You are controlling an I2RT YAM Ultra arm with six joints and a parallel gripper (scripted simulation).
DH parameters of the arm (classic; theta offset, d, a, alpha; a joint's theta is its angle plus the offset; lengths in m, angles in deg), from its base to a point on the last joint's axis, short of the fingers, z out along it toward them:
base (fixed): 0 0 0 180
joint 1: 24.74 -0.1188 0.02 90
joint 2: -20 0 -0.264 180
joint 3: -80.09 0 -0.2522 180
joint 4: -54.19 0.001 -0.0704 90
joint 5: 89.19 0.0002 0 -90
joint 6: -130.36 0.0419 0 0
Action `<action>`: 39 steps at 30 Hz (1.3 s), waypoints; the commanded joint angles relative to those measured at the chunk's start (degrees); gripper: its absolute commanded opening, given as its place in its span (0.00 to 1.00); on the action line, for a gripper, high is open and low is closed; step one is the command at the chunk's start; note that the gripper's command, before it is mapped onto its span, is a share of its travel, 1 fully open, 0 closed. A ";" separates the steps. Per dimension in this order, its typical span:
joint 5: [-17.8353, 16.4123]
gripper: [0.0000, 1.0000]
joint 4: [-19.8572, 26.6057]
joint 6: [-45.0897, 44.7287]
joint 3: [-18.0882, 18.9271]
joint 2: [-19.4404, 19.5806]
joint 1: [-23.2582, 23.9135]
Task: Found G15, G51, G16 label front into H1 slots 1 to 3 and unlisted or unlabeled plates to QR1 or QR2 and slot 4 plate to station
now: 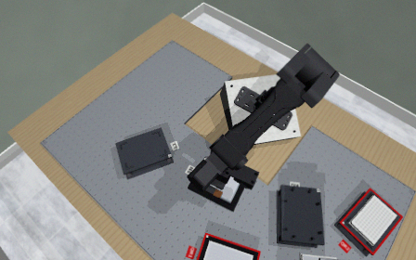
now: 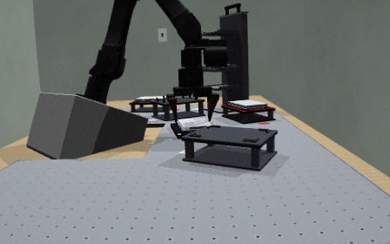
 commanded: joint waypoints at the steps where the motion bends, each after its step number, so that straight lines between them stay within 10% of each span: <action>1: 0.00 1.00 -1.66 0.40 -0.07 0.14 -0.04; 39: 0.13 0.86 -3.71 0.96 -0.72 1.35 -0.59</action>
